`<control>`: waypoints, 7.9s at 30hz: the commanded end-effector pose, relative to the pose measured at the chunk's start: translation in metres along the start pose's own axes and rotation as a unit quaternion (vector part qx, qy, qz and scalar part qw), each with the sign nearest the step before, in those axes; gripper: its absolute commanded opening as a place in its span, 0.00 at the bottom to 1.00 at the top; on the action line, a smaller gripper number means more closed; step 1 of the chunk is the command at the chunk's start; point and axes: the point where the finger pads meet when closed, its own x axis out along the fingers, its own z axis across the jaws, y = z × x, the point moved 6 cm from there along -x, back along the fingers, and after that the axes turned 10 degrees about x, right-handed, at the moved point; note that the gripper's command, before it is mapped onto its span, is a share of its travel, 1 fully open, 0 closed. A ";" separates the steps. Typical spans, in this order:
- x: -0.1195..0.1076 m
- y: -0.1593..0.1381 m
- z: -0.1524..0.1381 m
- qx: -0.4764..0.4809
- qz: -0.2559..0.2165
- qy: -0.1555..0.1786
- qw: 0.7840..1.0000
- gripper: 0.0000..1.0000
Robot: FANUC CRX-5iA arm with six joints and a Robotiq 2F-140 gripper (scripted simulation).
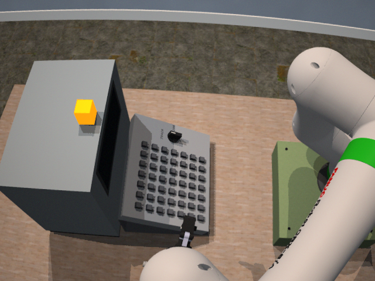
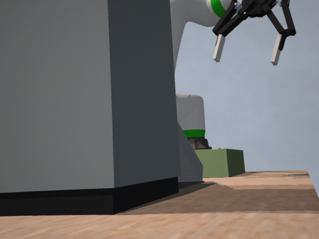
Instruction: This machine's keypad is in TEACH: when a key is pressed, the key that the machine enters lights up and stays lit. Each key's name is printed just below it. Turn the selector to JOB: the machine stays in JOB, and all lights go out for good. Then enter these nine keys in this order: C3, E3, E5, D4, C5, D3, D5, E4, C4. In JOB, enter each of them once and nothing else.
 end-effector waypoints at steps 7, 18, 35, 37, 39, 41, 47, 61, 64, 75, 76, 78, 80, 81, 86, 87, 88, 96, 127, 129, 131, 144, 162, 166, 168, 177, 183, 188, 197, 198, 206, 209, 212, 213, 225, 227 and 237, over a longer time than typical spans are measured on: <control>0.000 0.000 0.000 0.000 0.000 0.000 1.000 1.00; 0.000 0.000 0.000 0.000 0.000 0.000 1.000 1.00; 0.058 -0.023 -0.100 0.253 0.013 -0.103 0.962 1.00; 0.065 -0.025 -0.110 0.279 0.015 -0.113 0.954 1.00; 0.072 -0.027 -0.122 0.309 0.016 -0.125 0.943 1.00; 0.080 -0.029 -0.135 0.340 0.018 -0.138 0.930 1.00; 0.104 -0.036 -0.172 0.430 0.023 -0.174 0.886 1.00; 0.159 -0.048 -0.255 0.618 0.033 -0.250 0.744 1.00; 0.165 -0.049 -0.264 0.636 0.034 -0.257 0.726 1.00; 0.165 -0.049 -0.264 0.637 0.034 -0.258 0.726 0.00; 0.165 -0.049 -0.264 0.637 0.034 -0.258 0.726 0.00; 0.165 -0.049 -0.264 0.637 0.034 -0.258 0.726 0.00; 0.165 -0.049 -0.264 0.637 0.034 -0.258 0.726 0.00; 0.165 -0.049 -0.264 0.637 0.034 -0.258 0.726 0.00; 0.165 -0.049 -0.264 0.637 0.034 -0.258 0.726 0.00; 0.165 -0.049 -0.264 0.637 0.034 -0.258 0.726 0.00; 0.165 -0.049 -0.264 0.637 0.034 -0.258 0.726 0.00; 0.165 -0.049 -0.264 0.637 0.034 -0.258 0.726 0.00; 0.231 -0.071 -0.232 0.637 0.034 -0.258 0.726 0.00; 0.234 -0.072 -0.231 0.637 0.034 -0.258 0.726 0.00; 0.237 -0.072 -0.230 0.637 0.034 -0.258 0.726 0.00; 0.245 -0.075 -0.226 0.637 0.034 -0.258 0.726 0.00; 0.245 -0.075 -0.226 0.637 0.034 -0.258 0.726 0.00; 0.245 -0.075 -0.225 0.637 0.034 -0.258 0.726 0.00; 0.245 -0.075 -0.225 0.637 0.034 -0.258 0.726 0.00; 0.248 -0.076 -0.224 0.637 0.034 -0.258 0.726 0.00; 0.251 -0.077 -0.223 0.637 0.034 -0.258 0.726 0.00; 0.253 -0.078 -0.222 0.637 0.034 -0.258 0.726 0.00; 0.256 -0.079 -0.220 0.637 0.034 -0.258 0.726 0.00; 0.256 -0.079 -0.220 0.637 0.034 -0.258 0.726 0.00; 0.257 -0.079 -0.220 0.637 0.034 -0.258 0.726 0.00; 0.257 -0.079 -0.220 0.637 0.034 -0.258 0.726 0.00; 0.257 -0.079 -0.220 0.637 0.034 -0.258 0.726 0.00; 0.257 -0.079 -0.220 0.637 0.034 -0.258 0.726 0.00; 0.257 -0.079 -0.220 0.637 0.034 -0.258 0.726 0.00; 0.257 -0.079 -0.220 0.637 0.034 -0.258 0.726 0.00; 0.257 -0.079 -0.220 0.637 0.034 -0.258 0.726 0.00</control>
